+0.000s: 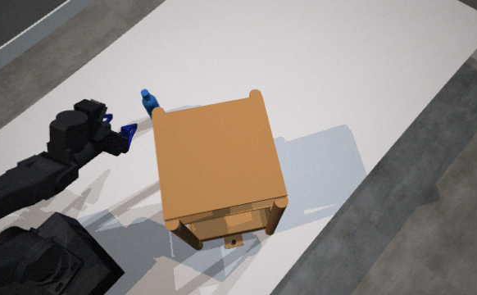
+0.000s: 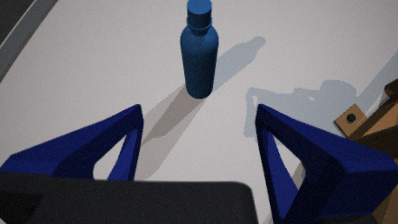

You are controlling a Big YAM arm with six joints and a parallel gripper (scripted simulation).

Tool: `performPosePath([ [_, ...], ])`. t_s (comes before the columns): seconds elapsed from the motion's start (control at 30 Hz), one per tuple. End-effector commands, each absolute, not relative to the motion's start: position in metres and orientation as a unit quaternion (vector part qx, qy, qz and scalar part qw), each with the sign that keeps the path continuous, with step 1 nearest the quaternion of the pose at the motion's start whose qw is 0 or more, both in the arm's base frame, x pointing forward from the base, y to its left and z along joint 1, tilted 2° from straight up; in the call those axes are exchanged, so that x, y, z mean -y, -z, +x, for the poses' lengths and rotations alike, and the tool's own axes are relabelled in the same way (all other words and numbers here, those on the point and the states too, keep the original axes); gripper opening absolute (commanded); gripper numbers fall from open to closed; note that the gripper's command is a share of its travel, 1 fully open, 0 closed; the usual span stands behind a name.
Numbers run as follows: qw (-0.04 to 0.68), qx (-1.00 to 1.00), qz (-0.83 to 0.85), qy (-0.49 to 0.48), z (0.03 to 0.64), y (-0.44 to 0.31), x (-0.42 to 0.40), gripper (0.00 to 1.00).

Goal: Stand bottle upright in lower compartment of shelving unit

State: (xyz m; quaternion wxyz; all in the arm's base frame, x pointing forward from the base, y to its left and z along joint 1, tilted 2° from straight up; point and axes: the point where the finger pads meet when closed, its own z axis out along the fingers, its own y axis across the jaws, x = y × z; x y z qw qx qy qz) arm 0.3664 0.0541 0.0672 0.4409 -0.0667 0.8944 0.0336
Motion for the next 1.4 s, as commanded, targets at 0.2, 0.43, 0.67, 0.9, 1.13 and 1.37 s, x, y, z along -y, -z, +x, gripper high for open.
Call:
performPosePath([
  [0.2, 0.473, -0.878, -0.061, -0.033, 0.406, -0.083, -0.054, 0.73],
  [0.43, 0.472, -0.879, -0.061, -0.033, 0.419, -0.073, -0.056, 0.73],
  [0.67, 0.471, -0.88, -0.061, -0.033, 0.437, -0.057, -0.059, 0.73],
  [0.9, 0.47, -0.88, -0.061, -0.033, 0.452, -0.044, -0.061, 0.73],
  [1.13, 0.468, -0.881, -0.061, -0.033, 0.471, -0.027, -0.065, 0.73],
  [1.37, 0.467, -0.881, -0.061, -0.034, 0.481, -0.018, -0.067, 0.73],
])
